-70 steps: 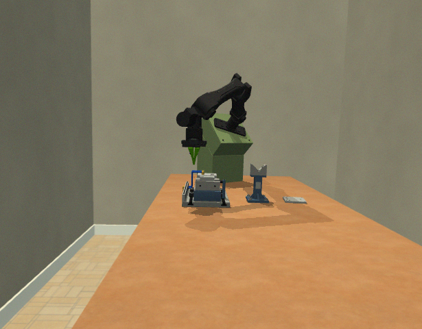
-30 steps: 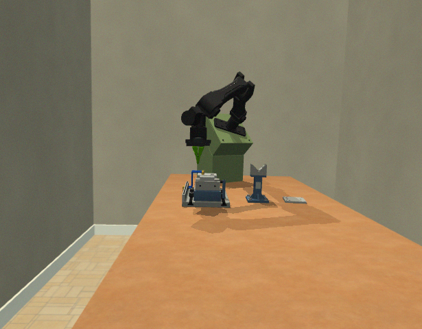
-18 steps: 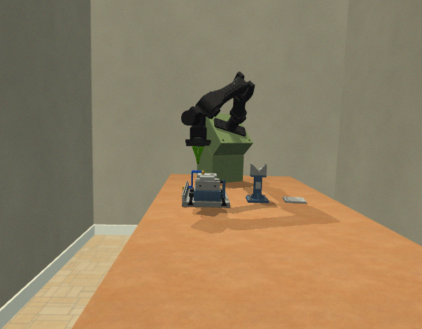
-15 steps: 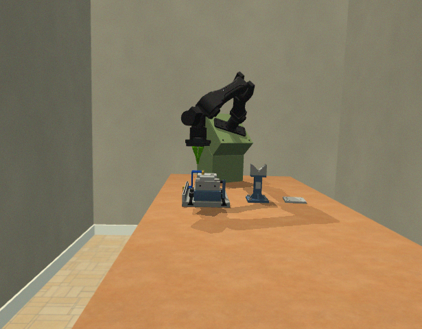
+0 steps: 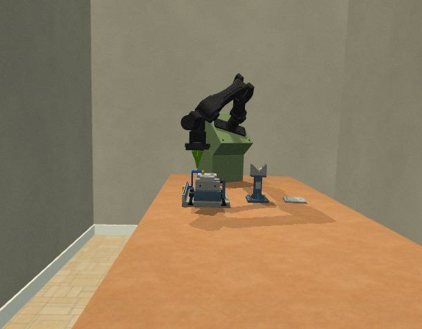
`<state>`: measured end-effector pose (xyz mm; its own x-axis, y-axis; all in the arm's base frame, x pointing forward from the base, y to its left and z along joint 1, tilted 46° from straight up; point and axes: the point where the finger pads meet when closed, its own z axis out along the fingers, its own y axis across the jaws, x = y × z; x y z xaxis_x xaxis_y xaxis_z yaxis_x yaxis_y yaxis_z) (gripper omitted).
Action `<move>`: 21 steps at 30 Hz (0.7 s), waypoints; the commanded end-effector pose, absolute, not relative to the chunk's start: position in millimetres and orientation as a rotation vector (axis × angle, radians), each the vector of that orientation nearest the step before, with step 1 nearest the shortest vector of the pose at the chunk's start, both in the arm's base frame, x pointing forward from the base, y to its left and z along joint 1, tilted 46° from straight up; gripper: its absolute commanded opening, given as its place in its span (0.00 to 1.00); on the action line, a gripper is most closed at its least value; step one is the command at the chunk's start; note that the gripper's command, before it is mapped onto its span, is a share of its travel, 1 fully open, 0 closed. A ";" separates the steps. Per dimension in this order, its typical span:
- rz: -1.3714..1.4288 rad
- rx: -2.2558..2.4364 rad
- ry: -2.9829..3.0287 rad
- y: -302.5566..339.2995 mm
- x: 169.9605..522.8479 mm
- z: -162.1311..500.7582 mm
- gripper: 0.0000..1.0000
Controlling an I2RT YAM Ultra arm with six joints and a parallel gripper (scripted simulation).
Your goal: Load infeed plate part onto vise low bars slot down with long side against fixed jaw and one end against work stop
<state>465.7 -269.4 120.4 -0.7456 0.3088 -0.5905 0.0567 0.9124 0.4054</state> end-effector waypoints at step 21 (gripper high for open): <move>0.461 0.288 2.373 -271.2 483.2 95.5 0.00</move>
